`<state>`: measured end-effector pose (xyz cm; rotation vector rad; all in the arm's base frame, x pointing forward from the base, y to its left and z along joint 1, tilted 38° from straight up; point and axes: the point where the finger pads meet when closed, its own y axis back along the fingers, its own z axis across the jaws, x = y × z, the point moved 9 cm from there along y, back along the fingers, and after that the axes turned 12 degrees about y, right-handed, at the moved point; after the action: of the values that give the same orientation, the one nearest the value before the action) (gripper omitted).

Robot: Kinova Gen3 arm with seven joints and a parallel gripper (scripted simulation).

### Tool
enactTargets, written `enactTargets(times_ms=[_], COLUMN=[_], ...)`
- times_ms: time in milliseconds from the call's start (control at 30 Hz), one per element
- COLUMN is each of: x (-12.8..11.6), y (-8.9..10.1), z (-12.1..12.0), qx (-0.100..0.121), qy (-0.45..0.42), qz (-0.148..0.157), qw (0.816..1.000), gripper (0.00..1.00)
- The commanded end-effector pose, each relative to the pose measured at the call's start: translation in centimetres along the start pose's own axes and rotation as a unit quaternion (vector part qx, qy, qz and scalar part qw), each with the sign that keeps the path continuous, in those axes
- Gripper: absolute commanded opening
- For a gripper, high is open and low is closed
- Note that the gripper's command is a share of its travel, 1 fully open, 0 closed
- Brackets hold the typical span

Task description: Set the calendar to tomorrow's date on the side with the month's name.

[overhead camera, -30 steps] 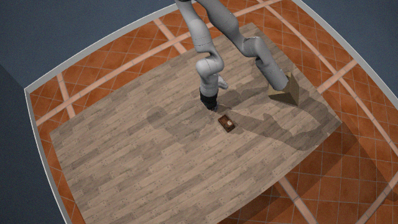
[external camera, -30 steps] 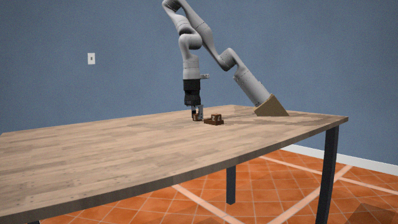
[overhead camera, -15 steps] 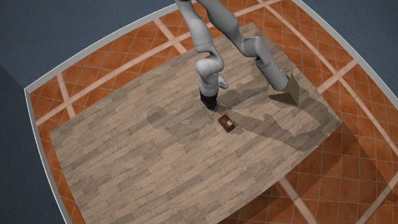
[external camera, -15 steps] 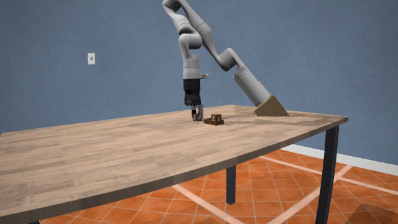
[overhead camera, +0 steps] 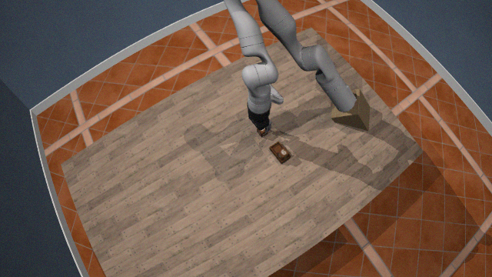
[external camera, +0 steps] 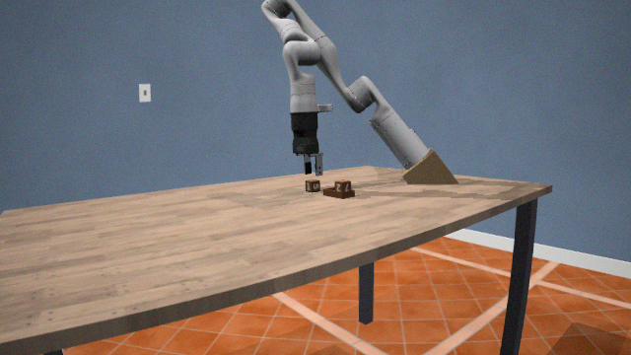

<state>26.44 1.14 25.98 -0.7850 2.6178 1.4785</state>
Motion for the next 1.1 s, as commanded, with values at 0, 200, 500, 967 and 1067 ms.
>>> enactTargets(times_ms=[0, 200, 500, 967, 1067], x=[-0.4, -0.3, -0.3, -0.3, -0.3], y=[0.9, 3.4, 5.1, 5.3, 5.3], z=[0.0, 0.0, 0.0, 0.0, 0.0], qx=[-0.004, -0.004, -0.004, -0.004, -0.004], qy=[-0.003, -0.003, -0.003, -0.003, -0.003], qz=[-0.011, -0.011, -0.011, -0.011, -0.011], qw=[1.0, 1.0, 1.0, 1.0, 1.0], gripper=[0.9, 0.9, 0.9, 1.0, 1.0])
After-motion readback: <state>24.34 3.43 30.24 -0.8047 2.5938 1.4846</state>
